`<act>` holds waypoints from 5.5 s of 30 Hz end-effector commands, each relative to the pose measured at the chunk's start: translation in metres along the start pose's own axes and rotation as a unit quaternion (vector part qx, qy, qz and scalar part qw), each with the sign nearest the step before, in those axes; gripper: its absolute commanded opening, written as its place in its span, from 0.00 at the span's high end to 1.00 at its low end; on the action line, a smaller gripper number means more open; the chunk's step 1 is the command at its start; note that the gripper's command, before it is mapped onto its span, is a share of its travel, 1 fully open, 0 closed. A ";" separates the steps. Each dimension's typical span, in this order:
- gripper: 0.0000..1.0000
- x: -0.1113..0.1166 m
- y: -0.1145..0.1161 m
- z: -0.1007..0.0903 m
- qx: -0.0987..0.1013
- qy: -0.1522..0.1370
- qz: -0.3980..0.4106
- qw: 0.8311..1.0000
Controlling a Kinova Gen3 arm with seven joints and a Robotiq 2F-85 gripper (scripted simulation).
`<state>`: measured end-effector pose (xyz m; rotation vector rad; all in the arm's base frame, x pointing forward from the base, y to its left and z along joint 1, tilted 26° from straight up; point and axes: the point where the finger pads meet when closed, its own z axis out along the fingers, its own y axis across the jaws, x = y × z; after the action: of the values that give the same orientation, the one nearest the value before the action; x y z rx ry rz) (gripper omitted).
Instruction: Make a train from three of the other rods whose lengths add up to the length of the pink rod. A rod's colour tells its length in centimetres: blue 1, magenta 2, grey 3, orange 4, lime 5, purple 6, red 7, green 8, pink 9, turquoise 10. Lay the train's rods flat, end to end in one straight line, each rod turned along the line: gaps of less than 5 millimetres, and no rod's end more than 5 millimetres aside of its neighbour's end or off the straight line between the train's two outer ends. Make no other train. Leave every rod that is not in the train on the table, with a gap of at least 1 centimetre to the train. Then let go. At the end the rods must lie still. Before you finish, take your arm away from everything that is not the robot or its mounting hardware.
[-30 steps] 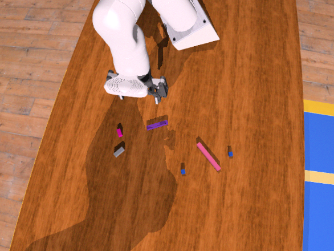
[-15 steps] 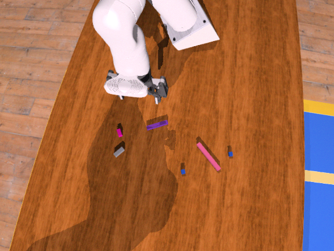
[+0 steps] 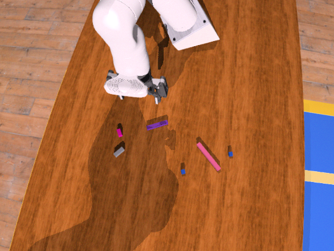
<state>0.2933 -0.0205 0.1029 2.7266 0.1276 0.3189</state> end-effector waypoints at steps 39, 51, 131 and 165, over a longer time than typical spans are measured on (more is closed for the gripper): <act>0.00 0.077 -0.120 0.001 0.000 0.000 -0.381 0.925; 0.00 0.078 -0.120 0.001 0.000 0.000 -0.382 0.924; 0.00 0.078 -0.122 0.001 0.000 0.000 -0.402 0.916; 0.00 0.079 -0.160 0.000 0.000 0.001 -0.707 0.707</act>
<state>0.3632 0.1369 0.0560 1.8152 1.9924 -0.1583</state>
